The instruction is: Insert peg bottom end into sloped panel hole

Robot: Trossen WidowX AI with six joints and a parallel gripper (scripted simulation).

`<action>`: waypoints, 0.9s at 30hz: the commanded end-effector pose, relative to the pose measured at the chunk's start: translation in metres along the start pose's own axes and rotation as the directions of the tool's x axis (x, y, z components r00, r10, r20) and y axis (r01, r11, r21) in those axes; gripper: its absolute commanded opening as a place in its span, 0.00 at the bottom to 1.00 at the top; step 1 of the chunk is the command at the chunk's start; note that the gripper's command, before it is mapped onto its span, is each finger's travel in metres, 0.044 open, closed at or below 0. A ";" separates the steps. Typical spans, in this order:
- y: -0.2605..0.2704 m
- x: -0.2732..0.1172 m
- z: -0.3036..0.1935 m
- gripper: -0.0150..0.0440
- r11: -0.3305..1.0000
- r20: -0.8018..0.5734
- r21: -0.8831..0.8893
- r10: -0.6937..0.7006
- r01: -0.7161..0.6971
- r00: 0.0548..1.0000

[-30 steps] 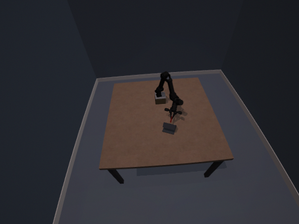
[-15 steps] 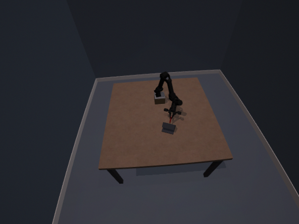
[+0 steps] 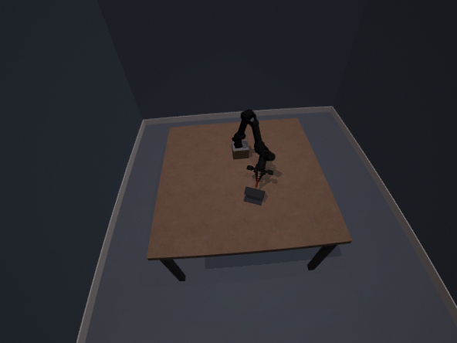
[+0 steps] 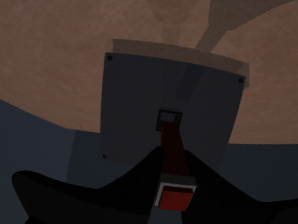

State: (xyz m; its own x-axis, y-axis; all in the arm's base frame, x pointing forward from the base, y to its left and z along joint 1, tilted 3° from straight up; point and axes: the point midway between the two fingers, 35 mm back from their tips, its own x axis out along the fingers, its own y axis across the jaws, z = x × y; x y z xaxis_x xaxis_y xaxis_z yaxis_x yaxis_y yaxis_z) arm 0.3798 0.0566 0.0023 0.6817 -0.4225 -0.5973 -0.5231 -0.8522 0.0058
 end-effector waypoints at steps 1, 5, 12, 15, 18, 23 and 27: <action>0.000 0.002 0.002 0.25 1.000 0.001 0.001 0.002 -0.002 1.000; 0.001 0.003 0.003 0.25 1.000 0.001 0.001 0.002 -0.002 1.000; 0.001 0.006 0.003 0.25 1.000 0.000 0.001 0.002 -0.002 1.000; 0.000 0.007 0.003 0.25 1.000 0.000 0.001 0.002 -0.002 1.000; 0.000 0.008 0.003 0.25 1.000 0.000 0.001 0.002 -0.002 1.000; 0.000 0.010 0.003 0.25 1.000 0.000 0.001 0.002 -0.002 1.000; 0.000 0.012 0.003 0.25 1.000 0.000 0.001 0.002 -0.002 1.000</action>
State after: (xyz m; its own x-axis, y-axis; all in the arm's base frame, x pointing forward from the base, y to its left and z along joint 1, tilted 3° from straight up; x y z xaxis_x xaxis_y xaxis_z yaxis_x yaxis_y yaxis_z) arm 0.3856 0.0527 -0.0041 0.6830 -0.4254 -0.5937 -0.5281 -0.8492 0.0010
